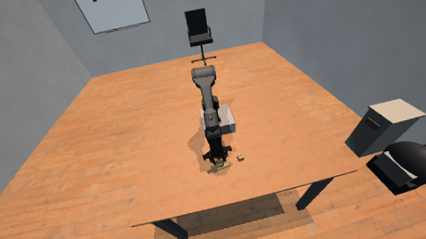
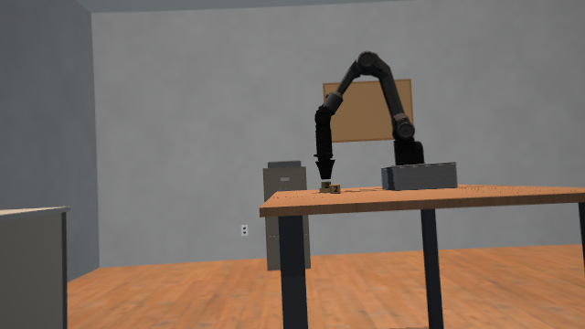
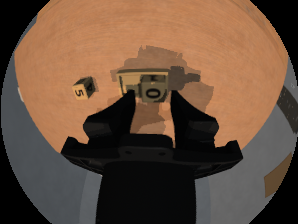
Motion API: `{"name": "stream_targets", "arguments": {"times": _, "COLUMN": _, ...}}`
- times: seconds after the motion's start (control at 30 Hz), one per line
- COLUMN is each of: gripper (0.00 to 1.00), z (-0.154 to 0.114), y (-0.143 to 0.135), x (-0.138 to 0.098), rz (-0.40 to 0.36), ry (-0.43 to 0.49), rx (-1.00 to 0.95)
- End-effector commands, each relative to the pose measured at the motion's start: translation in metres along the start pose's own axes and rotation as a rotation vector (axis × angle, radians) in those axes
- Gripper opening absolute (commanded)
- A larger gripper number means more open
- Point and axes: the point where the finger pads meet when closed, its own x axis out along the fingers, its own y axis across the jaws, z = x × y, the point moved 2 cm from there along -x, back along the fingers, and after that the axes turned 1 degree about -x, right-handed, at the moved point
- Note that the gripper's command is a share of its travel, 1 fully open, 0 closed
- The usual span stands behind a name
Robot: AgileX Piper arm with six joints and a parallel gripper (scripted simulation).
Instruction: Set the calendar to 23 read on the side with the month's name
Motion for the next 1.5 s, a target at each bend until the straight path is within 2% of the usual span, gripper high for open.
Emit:
{"name": "stream_targets", "arguments": {"times": 0.0, "gripper": 0.61, "z": -0.001, "y": 0.0, "x": 0.0, "rz": -0.001, "ry": 0.0, "rx": 0.0}}
{"name": "stream_targets", "arguments": {"times": 0.73, "gripper": 0.61, "z": -0.001, "y": 0.0, "x": 0.003, "rz": 0.0, "ry": 0.001, "rx": 0.0}}
{"name": "stream_targets", "arguments": {"times": 1.2, "gripper": 0.61, "z": -0.001, "y": 0.0, "x": 0.024, "rz": 0.0, "ry": 0.003, "rx": 0.0}}
{"name": "stream_targets", "arguments": {"times": 1.47, "gripper": 0.61, "z": -0.001, "y": 0.0, "x": 0.028, "rz": 0.0, "ry": 0.002, "rx": 0.0}}
